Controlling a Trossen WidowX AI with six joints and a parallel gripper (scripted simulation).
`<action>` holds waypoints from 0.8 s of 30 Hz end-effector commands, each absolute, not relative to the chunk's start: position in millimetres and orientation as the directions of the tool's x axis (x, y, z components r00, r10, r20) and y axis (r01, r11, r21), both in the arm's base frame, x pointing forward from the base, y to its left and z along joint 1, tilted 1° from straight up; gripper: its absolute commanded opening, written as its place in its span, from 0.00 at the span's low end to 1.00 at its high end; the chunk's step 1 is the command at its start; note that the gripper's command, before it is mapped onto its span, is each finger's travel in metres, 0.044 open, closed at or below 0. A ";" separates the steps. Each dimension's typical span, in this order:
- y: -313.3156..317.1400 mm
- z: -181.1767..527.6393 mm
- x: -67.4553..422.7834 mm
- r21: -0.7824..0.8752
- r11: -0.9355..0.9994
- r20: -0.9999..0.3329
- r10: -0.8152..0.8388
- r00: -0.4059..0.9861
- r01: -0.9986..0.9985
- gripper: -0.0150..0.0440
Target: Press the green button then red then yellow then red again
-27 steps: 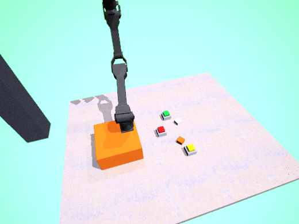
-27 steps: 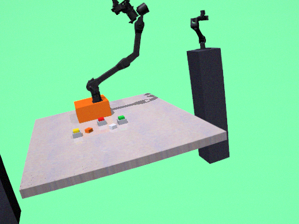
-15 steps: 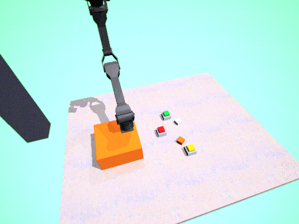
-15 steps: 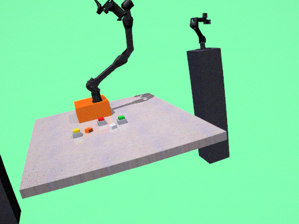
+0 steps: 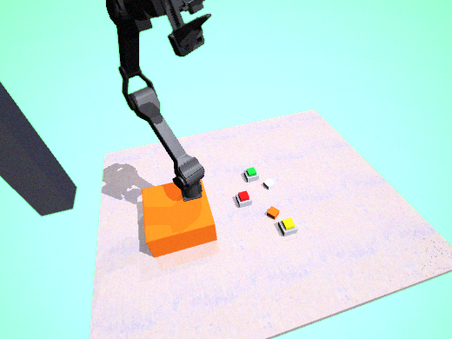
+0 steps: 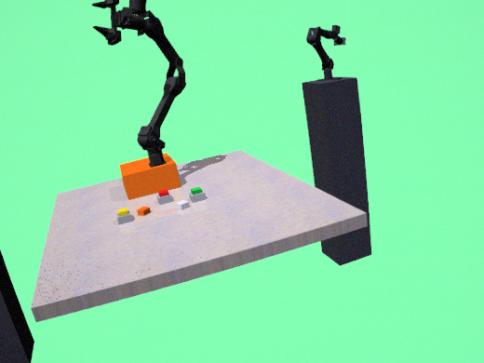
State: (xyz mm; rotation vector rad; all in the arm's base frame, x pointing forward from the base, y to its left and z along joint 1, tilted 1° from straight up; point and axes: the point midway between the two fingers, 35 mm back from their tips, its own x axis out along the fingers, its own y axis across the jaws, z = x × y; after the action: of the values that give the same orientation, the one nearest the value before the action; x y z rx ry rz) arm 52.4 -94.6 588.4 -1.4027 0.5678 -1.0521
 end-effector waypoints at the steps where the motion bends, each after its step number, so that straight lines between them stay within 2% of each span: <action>1: -136.5 549.6 101.0 -0.947 0.130 0.074 -0.802 0.593 0.294 0.93; 7: -160.7 479.6 182.6 -0.819 0.517 -0.188 -0.650 0.736 0.247 0.93; 13: -144.3 398.1 257.0 -0.597 0.794 -0.437 -0.444 0.782 0.117 0.93; 18: -105.7 325.4 302.1 -0.383 0.924 -0.623 -0.265 0.736 0.008 0.93; 24: -41.7 237.6 326.1 -0.152 0.986 -0.806 -0.085 0.586 -0.066 0.93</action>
State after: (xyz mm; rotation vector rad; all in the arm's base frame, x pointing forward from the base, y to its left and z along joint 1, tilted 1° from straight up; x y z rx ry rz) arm 319.4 -73.9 283.2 -0.2631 0.8242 -0.0699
